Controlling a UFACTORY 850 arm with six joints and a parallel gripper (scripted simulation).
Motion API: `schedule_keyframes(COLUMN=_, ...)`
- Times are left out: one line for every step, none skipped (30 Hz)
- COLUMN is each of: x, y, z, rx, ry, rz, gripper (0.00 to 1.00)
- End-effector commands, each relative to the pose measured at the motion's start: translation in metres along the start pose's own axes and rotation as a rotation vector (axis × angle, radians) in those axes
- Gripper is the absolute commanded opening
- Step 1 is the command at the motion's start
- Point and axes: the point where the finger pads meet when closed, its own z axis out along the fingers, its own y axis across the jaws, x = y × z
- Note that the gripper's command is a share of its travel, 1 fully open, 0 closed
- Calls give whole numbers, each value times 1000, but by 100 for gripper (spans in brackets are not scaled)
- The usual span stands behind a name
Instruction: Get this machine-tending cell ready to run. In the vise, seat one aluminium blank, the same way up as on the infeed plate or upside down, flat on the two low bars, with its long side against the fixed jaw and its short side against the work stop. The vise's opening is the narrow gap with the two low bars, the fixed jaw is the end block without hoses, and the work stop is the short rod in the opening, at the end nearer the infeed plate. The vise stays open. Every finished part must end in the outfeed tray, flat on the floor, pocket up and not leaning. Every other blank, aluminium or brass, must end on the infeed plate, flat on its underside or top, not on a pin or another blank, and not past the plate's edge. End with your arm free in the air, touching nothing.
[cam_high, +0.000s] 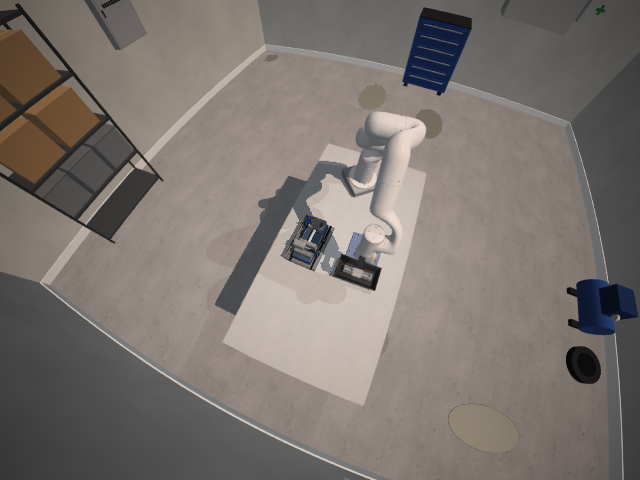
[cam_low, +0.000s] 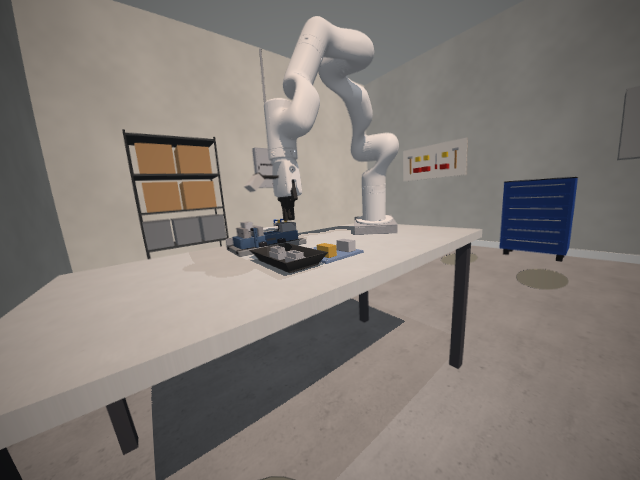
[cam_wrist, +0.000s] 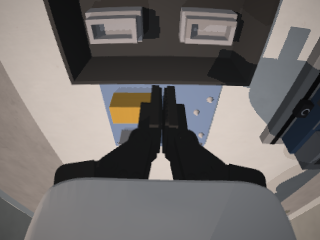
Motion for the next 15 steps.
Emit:
schedule_keyframes(x=1, y=0, z=-11, rx=1, ry=2, rz=0, gripper=0)
schedule_keyframes(x=1, y=0, z=-14, rx=1, ry=2, rz=0, gripper=0)
schedule_keyframes(x=1, y=0, z=-14, rx=1, ry=2, rz=0, gripper=0)
schedule_keyframes(x=1, y=0, z=-14, rx=1, ry=2, rz=0, gripper=0)
schedule_keyframes(x=1, y=0, z=-17, rx=1, ry=2, rz=0, gripper=0)
schedule_keyframes(x=1, y=0, z=-19, rx=1, ry=2, rz=0, gripper=0)
schedule_keyframes(x=1, y=0, z=-22, rx=1, ry=2, rz=0, gripper=0)
schedule_keyframes(x=1, y=0, z=-25, rx=1, ry=2, rz=0, gripper=0)
schedule_keyframes(x=1, y=0, z=-27, rx=1, ry=2, rz=0, gripper=0)
schedule_keyframes(x=1, y=0, z=-30, rx=1, ry=2, rz=0, gripper=0)
schedule_keyframes(x=1, y=0, z=-32, rx=1, ry=2, rz=0, gripper=0)
schedule_keyframes(x=1, y=0, z=-34, rx=1, ry=2, rz=0, gripper=0)
schedule_keyframes(x=1, y=0, z=-36, rx=1, ry=2, rz=0, gripper=0)
schedule_keyframes(x=1, y=0, z=-38, rx=1, ry=2, rz=0, gripper=0)
schedule_keyframes(x=1, y=0, z=-39, rx=1, ry=2, rz=0, gripper=0)
